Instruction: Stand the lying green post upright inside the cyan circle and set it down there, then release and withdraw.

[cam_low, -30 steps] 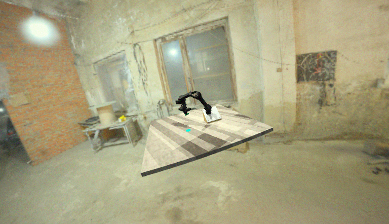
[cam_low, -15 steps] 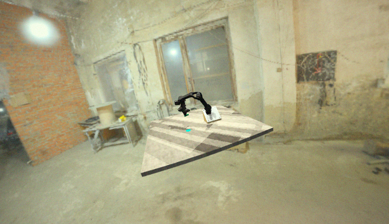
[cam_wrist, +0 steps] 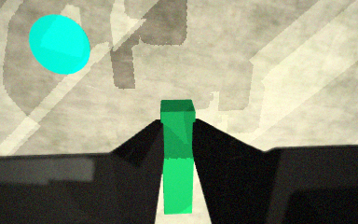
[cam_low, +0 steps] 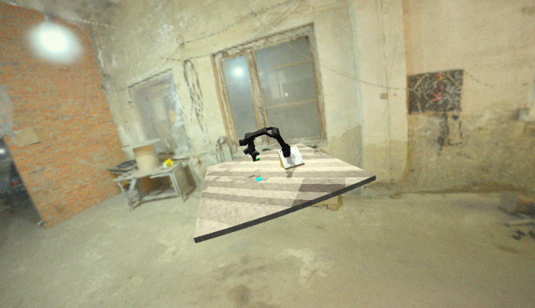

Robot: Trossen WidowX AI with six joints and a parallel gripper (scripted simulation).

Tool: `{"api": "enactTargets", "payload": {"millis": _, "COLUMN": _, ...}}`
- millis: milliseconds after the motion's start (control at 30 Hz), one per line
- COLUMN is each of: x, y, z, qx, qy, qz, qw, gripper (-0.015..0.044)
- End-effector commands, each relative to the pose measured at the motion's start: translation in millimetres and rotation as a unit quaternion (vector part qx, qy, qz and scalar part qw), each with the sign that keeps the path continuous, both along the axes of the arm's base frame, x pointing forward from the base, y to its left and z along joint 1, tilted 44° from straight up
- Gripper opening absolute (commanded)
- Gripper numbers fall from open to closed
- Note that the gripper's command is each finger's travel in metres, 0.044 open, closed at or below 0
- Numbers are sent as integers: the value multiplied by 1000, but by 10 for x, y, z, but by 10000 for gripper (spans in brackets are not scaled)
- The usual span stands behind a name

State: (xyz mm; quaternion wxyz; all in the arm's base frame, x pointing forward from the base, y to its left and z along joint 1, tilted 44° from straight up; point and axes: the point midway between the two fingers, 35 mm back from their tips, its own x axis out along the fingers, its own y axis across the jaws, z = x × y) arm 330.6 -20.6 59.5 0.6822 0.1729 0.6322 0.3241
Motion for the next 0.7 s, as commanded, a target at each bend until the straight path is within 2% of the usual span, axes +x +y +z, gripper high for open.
{"api": "enactTargets", "payload": {"millis": 0, "x": 29, "y": 66, "z": 93, "qx": 2, "qy": 11, "qz": -18, "qw": 1000, "gripper": 23}}
{"api": "enactTargets", "payload": {"millis": 667, "x": 68, "y": 467, "z": 468, "qx": 11, "qy": 109, "qz": -125, "qw": 986, "gripper": 23}}
